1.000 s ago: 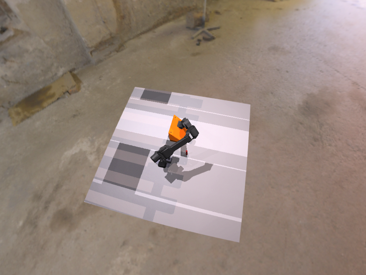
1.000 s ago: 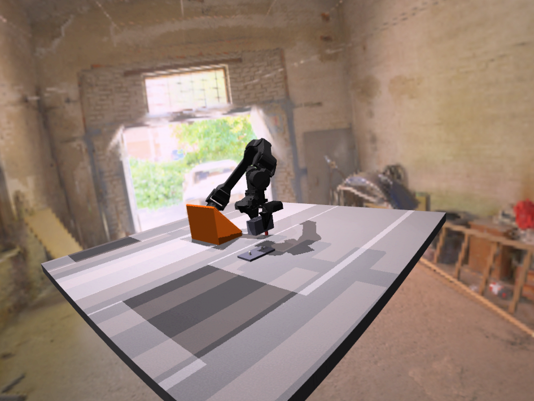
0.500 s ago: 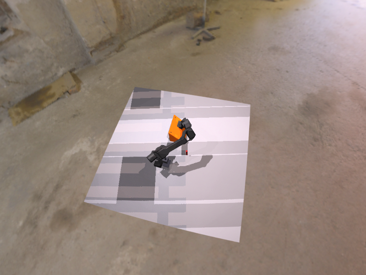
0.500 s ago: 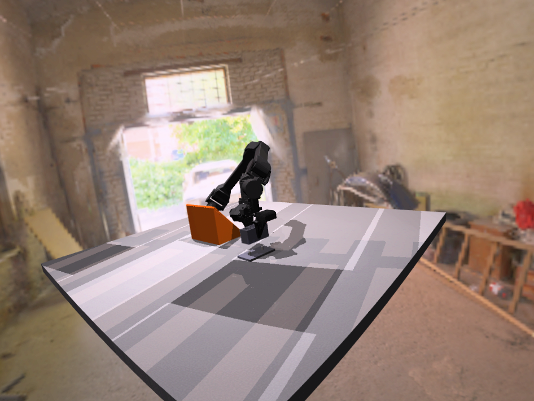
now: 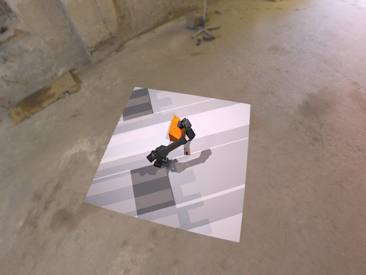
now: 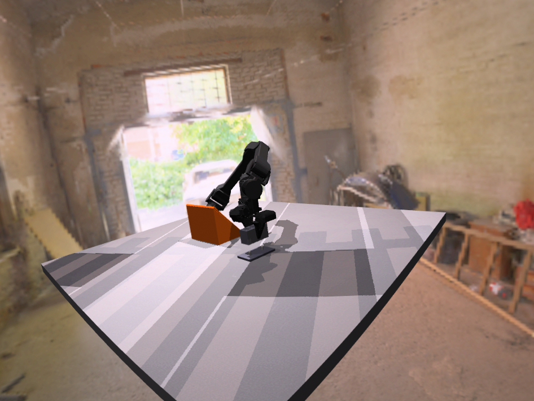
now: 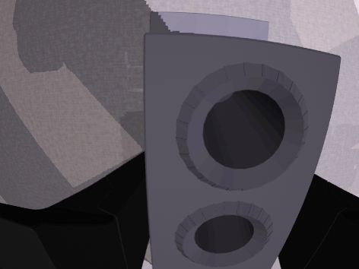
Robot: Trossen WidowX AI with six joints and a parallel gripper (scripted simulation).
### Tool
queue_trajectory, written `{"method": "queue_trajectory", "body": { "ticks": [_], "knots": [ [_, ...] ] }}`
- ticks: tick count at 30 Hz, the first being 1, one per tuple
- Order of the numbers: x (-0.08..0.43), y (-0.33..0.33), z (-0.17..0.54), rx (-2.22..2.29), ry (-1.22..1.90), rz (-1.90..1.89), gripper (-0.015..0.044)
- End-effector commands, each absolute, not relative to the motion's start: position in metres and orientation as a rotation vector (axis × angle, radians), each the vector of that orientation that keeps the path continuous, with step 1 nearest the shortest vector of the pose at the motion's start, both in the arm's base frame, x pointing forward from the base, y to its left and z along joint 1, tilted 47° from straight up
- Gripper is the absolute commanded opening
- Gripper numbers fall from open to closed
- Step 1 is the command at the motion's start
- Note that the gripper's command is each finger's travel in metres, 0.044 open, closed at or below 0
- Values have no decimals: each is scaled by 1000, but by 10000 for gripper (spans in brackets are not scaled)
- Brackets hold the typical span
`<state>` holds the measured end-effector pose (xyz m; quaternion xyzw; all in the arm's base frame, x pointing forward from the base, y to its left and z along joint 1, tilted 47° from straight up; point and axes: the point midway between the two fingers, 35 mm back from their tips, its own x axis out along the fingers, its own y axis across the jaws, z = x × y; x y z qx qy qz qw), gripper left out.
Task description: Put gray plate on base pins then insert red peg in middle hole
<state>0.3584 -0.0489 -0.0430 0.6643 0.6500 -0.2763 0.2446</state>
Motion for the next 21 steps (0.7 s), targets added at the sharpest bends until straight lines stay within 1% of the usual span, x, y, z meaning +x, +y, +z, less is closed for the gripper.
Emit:
{"method": "queue_trajectory", "body": {
  "ticks": [1,21],
  "knots": [
    [358,-49,-44,1813,1774,-766,0],
    [358,-34,-60,1813,1775,-765,0]
  ]
}}
